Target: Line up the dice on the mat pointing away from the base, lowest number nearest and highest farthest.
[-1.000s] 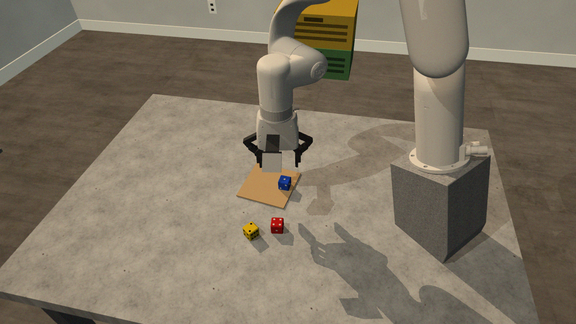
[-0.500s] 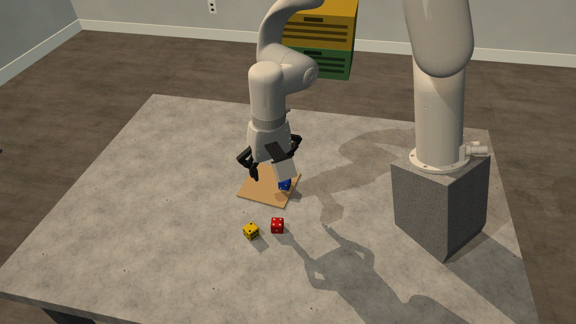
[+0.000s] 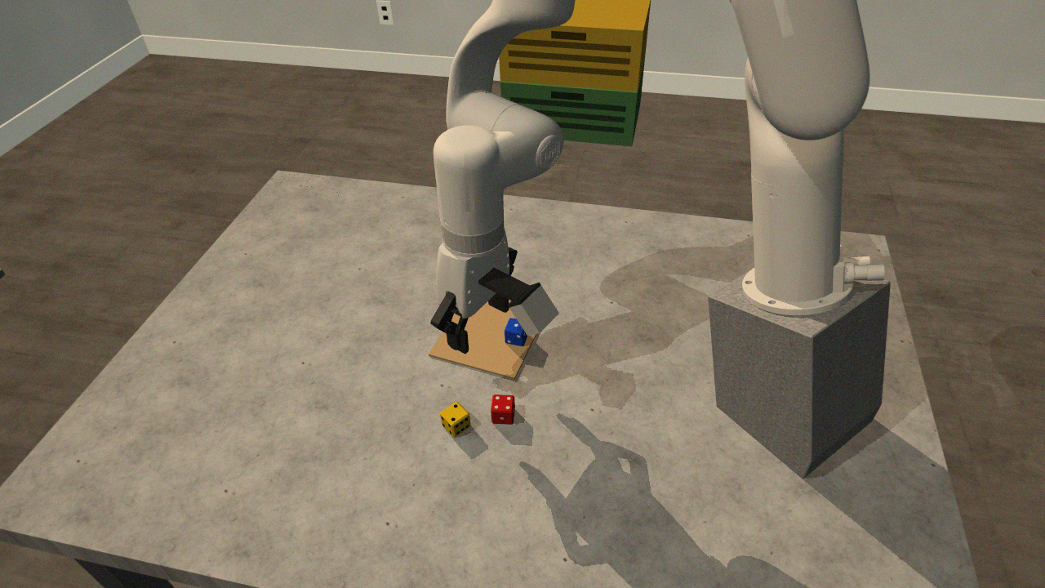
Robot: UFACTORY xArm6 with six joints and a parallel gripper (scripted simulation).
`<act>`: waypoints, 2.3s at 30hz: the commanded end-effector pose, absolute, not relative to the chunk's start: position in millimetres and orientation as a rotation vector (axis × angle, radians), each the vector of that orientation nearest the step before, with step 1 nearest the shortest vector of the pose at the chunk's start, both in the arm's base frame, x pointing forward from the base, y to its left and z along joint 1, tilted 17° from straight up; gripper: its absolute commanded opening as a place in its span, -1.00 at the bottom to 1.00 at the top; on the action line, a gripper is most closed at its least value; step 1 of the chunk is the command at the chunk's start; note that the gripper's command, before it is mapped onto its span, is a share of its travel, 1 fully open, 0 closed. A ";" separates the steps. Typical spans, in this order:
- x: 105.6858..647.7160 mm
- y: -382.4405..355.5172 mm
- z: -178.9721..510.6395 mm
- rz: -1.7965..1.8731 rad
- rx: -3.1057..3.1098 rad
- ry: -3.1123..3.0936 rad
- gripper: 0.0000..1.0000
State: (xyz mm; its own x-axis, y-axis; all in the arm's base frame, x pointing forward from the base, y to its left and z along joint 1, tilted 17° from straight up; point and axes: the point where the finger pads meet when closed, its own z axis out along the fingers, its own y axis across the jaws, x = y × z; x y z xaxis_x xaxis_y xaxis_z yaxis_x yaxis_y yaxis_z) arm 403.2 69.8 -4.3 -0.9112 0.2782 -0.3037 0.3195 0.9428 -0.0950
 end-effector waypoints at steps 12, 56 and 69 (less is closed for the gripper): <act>410.8 106.6 -10.5 -0.302 -0.311 2.895 1.00; 411.9 164.4 -22.5 -0.412 -1.427 2.631 -0.05; 411.9 164.4 -22.5 -0.412 -1.427 2.631 -0.05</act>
